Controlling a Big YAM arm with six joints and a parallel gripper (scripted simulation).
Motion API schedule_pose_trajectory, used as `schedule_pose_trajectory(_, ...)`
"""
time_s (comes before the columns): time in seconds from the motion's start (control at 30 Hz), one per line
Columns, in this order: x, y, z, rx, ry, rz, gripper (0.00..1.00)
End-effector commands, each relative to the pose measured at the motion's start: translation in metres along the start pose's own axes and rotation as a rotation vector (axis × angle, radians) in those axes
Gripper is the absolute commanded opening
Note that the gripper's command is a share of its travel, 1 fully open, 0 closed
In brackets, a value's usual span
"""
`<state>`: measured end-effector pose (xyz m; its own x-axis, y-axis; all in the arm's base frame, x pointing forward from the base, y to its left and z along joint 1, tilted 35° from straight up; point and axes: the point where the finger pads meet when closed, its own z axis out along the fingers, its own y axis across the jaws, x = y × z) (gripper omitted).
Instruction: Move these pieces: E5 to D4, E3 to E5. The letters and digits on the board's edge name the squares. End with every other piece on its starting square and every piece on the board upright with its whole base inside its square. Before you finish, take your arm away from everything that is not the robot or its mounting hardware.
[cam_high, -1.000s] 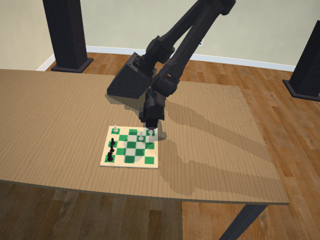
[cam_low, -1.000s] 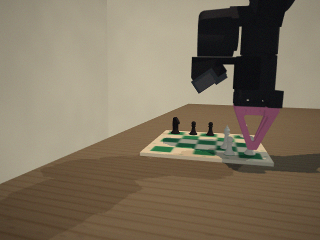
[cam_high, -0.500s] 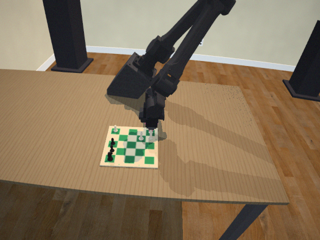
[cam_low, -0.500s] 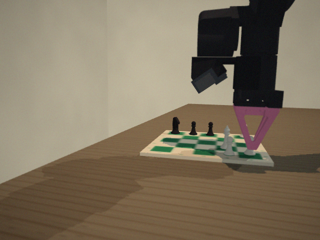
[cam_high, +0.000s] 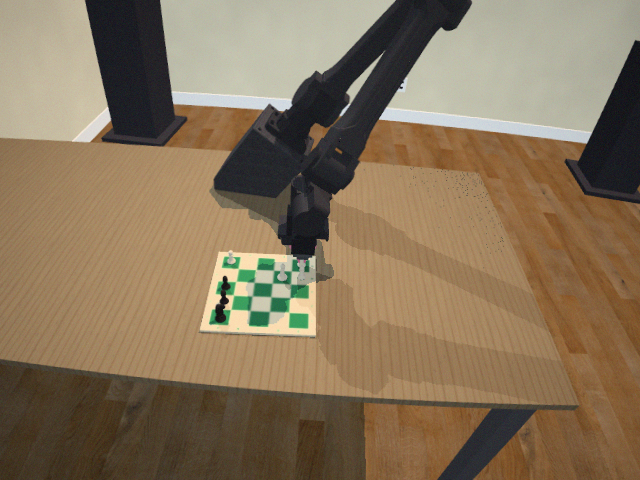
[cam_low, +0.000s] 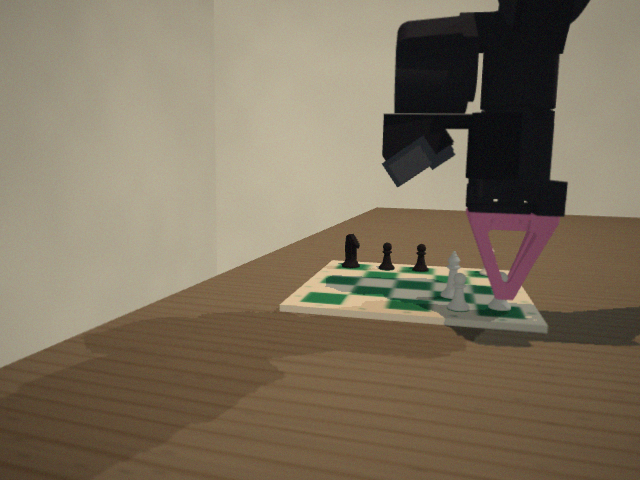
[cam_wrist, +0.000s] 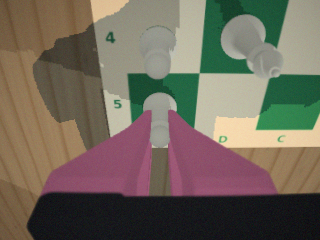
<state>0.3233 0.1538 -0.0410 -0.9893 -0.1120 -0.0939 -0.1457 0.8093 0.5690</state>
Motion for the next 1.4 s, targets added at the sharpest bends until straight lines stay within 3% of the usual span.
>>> schedule_pose_trajectory(0.0, 0.0, 0.003, 0.002, 0.003, 0.003, -0.028, 0.0)
schedule_pose_trajectory(1.37, -0.001, -0.008, -0.001, 0.005, -0.006, -0.006, 0.0)
